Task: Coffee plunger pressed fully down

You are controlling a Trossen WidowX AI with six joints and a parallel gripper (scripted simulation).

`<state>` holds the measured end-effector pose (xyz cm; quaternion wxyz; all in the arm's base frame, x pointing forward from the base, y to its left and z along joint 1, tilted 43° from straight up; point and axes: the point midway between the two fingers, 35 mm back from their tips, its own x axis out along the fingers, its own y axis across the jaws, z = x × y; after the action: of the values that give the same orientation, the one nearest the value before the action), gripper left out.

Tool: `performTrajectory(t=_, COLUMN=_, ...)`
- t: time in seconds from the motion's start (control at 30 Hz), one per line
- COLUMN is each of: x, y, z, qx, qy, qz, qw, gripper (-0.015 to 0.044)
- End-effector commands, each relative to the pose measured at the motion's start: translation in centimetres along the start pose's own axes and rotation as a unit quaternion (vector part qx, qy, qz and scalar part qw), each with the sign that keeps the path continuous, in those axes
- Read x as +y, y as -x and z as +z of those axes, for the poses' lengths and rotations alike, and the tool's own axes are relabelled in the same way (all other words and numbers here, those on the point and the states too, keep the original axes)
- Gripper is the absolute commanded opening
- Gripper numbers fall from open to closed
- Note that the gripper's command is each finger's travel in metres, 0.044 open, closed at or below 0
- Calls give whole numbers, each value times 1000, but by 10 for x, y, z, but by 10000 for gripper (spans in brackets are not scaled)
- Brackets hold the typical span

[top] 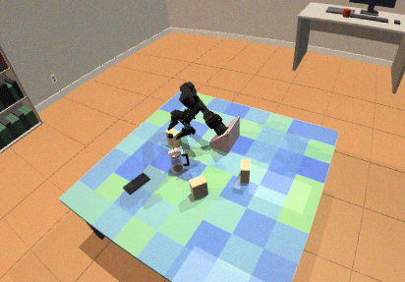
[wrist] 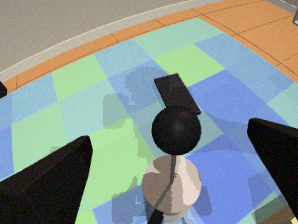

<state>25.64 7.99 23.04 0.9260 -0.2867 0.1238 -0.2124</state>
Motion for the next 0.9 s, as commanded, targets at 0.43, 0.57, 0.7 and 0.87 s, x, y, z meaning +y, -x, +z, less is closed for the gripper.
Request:
performTrajectory(t=0.43, x=-4, y=-17, z=0, qx=-10, qy=5, qz=-4, qw=1000, gripper=335)
performTrajectory(t=0.57, x=-4, y=-17, z=0, qx=-10, qy=5, qz=-4, qw=1000, gripper=230)
performTrajectory(t=0.7, x=-4, y=-17, z=0, qx=-10, qy=5, qz=-4, qw=1000, gripper=125)
performTrajectory(t=0.87, x=-4, y=-17, z=0, qx=-10, qy=5, qz=-4, qw=1000, gripper=121)
